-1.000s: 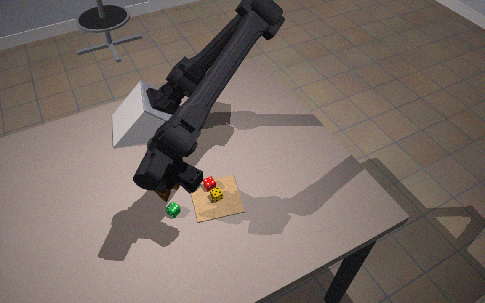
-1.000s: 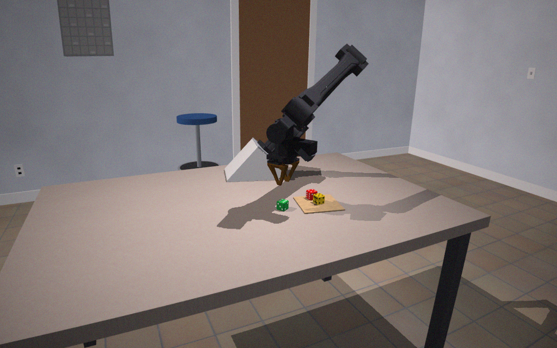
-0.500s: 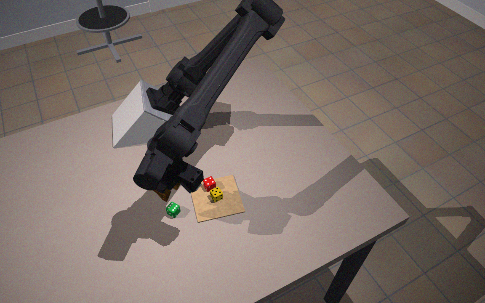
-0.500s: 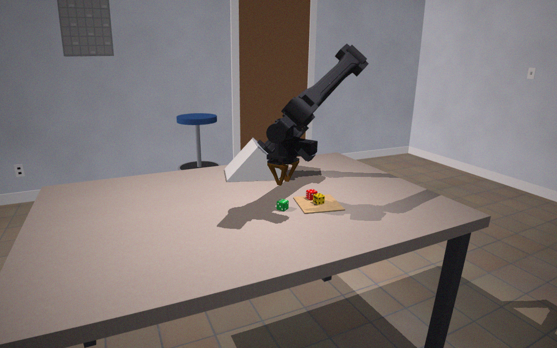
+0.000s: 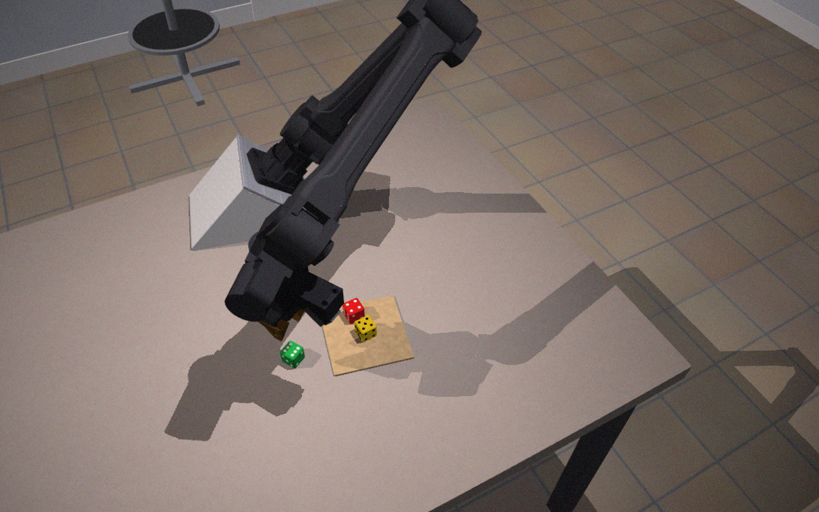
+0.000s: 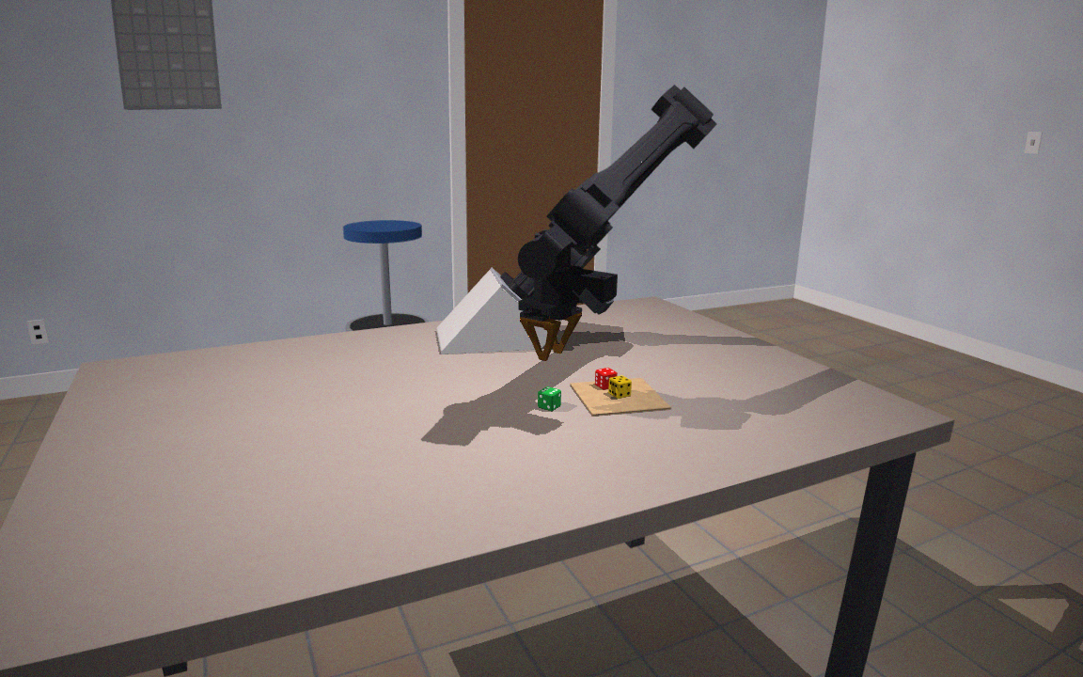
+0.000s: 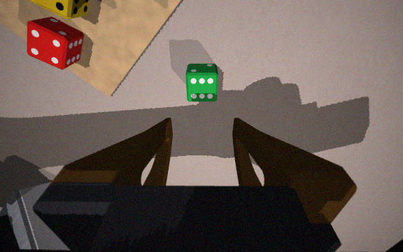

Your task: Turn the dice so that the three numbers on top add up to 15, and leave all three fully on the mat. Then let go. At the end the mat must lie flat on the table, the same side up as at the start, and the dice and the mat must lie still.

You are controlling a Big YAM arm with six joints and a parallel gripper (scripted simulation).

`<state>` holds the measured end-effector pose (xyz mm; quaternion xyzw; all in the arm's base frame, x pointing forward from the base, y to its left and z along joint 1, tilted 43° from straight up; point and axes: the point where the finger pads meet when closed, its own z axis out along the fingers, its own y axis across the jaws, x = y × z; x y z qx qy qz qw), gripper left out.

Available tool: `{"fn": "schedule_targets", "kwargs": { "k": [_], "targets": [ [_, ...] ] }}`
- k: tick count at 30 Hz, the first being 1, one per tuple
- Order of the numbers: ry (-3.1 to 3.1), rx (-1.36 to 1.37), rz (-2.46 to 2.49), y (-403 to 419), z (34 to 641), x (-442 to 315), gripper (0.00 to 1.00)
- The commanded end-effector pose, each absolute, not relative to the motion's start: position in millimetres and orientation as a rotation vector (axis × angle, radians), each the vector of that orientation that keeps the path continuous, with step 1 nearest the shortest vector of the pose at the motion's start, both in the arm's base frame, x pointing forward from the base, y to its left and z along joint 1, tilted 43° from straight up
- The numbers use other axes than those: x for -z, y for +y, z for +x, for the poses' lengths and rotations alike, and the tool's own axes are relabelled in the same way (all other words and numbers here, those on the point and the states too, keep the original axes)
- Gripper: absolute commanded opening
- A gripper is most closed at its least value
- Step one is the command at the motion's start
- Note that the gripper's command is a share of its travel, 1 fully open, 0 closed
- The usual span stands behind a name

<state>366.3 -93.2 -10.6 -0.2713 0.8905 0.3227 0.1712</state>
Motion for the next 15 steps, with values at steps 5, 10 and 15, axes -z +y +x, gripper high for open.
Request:
{"fn": "schedule_targets", "kwargs": {
  "k": [5, 10, 15],
  "targets": [
    [2.505, -0.893, -0.809, -92, 375, 9, 0.45],
    [2.519, -0.917, -0.789, -88, 370, 15, 0.45],
    [2.524, -0.92, -0.778, -85, 370, 18, 0.45]
  ]
}}
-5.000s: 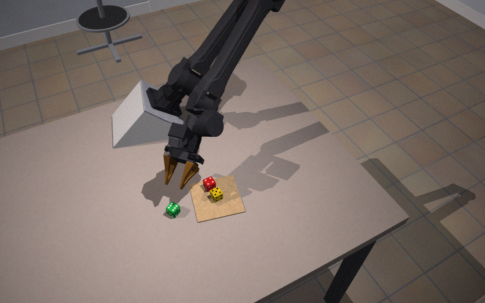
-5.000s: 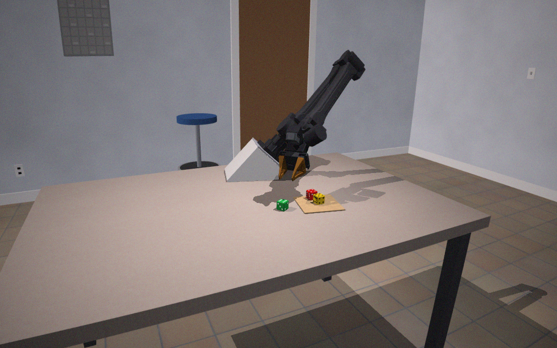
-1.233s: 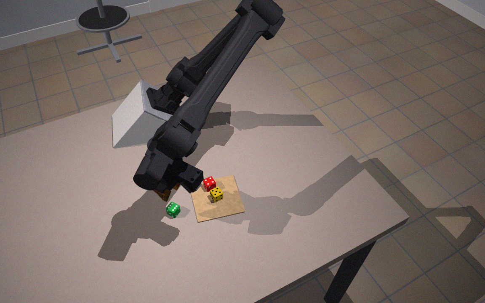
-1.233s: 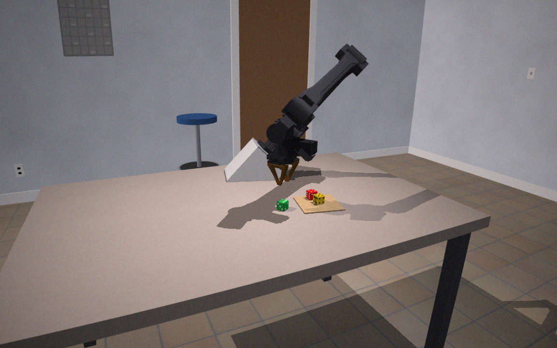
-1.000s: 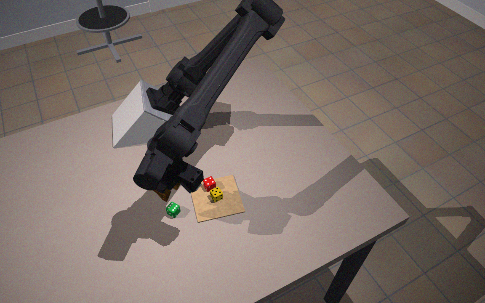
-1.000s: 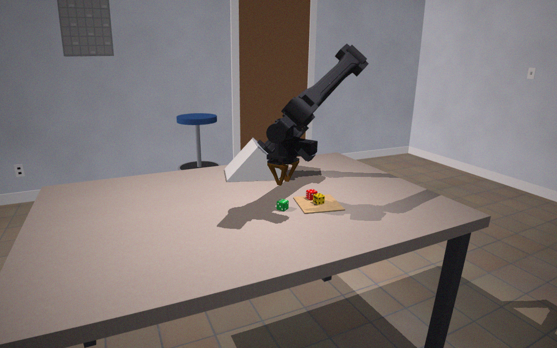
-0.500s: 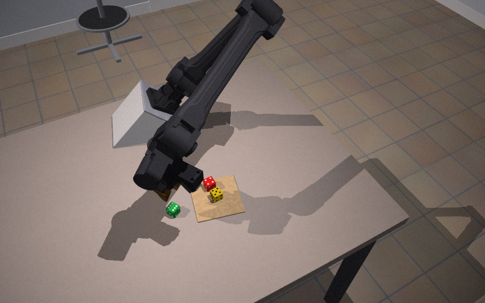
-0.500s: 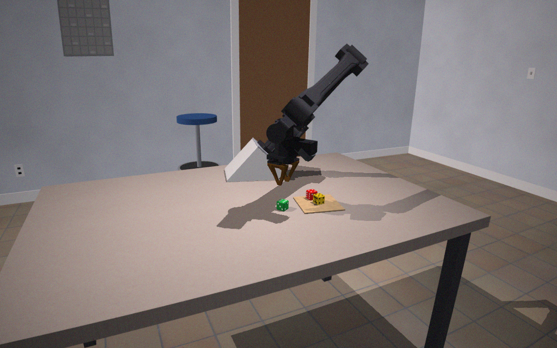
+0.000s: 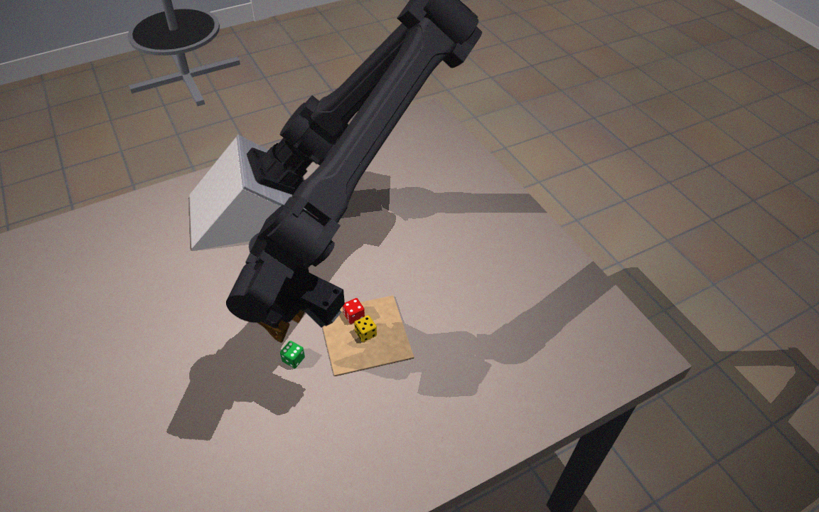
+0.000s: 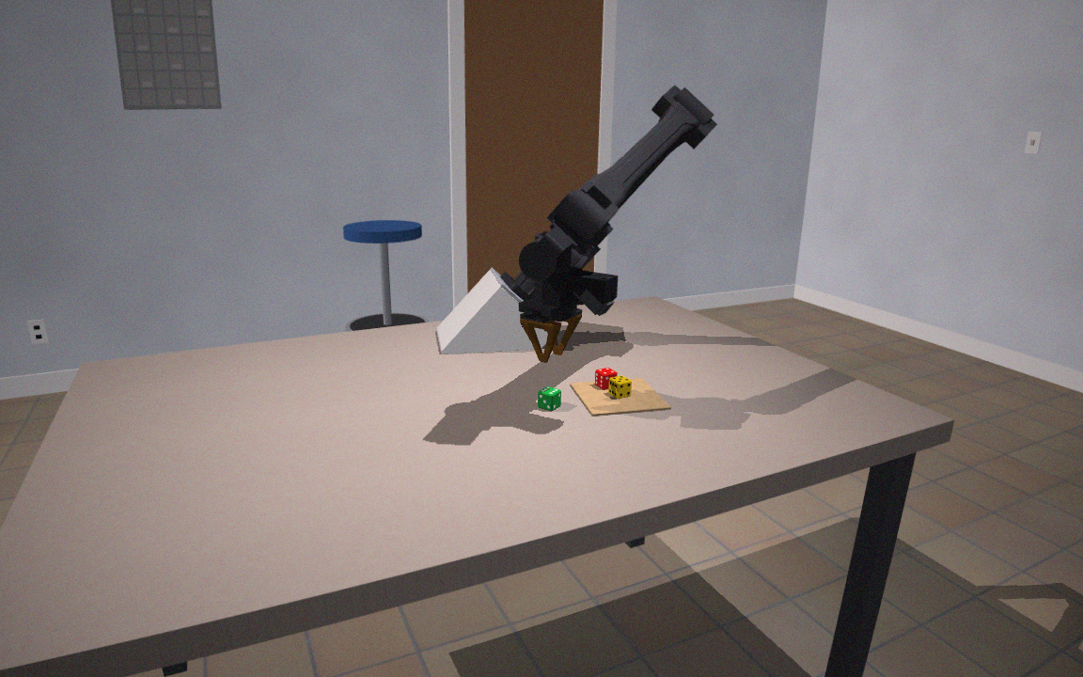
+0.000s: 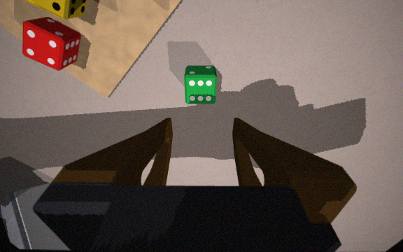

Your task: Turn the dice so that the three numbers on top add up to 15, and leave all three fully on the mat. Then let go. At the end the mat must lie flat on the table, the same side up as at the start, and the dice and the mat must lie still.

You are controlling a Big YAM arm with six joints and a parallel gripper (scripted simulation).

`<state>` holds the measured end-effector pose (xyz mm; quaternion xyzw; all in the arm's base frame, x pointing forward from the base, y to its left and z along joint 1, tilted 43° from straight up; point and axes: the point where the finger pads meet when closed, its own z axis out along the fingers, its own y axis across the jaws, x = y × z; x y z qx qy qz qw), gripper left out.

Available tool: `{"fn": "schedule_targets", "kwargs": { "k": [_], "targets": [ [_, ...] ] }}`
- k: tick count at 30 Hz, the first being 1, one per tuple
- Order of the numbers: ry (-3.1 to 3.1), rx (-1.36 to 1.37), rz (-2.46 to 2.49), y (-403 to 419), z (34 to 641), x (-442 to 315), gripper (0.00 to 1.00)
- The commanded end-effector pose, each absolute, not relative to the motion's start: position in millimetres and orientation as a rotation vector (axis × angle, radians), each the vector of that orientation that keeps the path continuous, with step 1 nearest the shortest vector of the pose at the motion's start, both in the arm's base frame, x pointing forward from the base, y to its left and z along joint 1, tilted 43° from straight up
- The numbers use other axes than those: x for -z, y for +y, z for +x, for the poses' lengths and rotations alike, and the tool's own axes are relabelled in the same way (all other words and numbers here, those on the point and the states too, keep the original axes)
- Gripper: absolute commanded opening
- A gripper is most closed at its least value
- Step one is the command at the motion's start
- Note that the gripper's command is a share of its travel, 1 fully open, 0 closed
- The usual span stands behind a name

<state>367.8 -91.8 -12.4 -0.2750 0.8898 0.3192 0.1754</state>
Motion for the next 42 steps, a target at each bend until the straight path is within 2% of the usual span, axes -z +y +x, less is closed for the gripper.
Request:
{"fn": "schedule_targets", "kwargs": {
  "k": [1, 42],
  "targets": [
    [2.524, -0.92, -0.778, -85, 370, 19, 0.45],
    [2.524, -0.921, -0.778, -55, 375, 51, 0.45]
  ]
}}
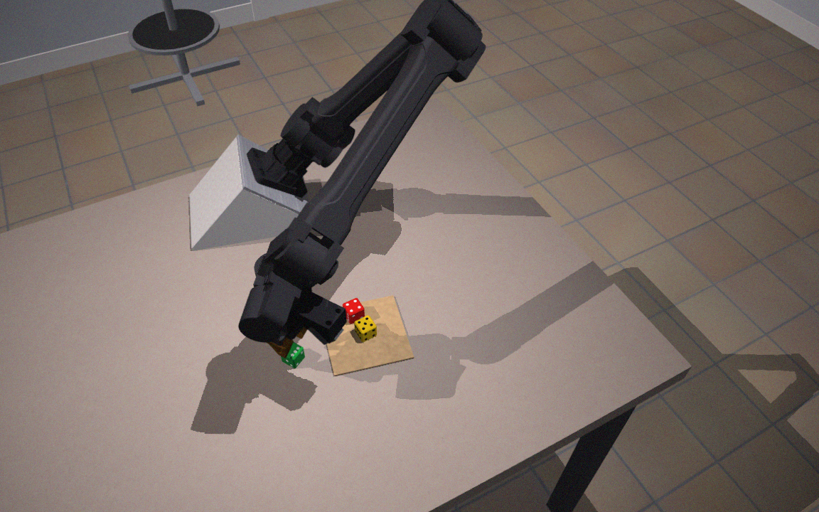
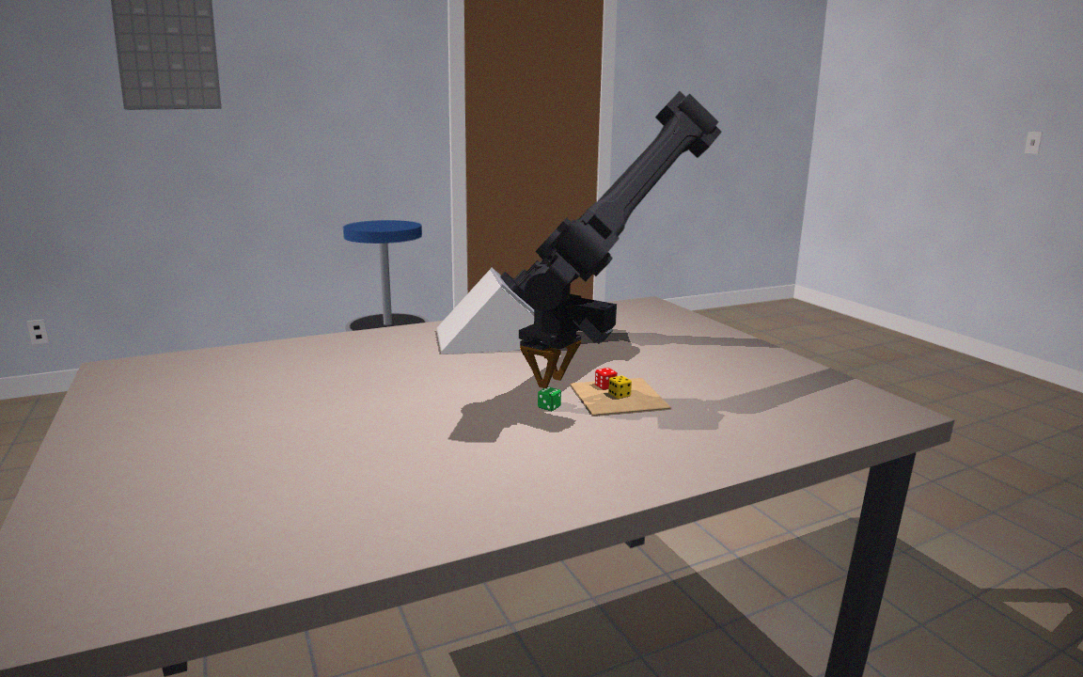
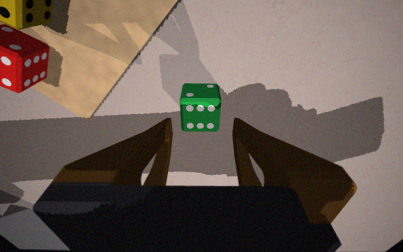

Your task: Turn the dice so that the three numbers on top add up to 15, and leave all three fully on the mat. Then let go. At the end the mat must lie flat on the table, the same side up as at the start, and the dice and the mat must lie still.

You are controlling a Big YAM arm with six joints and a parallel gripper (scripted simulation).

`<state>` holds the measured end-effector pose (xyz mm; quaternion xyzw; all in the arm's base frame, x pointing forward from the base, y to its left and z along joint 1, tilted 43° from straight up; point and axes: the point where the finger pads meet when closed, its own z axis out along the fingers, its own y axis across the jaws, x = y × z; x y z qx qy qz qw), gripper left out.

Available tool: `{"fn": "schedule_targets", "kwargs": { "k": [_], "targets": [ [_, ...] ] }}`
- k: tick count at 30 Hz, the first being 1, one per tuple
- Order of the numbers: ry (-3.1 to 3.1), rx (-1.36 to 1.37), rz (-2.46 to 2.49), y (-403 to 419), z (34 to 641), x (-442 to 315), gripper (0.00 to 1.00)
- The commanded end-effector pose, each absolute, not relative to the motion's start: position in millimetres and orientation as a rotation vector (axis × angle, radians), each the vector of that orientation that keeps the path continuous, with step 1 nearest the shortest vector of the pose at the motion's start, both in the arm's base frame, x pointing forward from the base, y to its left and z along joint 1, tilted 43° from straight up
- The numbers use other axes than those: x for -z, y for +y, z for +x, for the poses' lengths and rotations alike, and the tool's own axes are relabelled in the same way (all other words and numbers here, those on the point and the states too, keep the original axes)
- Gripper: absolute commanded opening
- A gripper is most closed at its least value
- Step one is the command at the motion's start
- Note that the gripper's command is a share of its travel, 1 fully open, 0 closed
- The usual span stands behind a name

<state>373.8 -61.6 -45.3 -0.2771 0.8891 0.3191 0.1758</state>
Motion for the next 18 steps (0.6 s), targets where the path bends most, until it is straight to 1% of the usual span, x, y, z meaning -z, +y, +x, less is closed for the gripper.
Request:
{"fn": "schedule_targets", "kwargs": {
  "k": [1, 18],
  "targets": [
    [2.523, -0.918, -0.779, -55.8, 376.1, 50.5, 0.45],
    [2.524, -0.921, -0.778, -55.2, 376.4, 50.7, 0.45]
  ]
}}
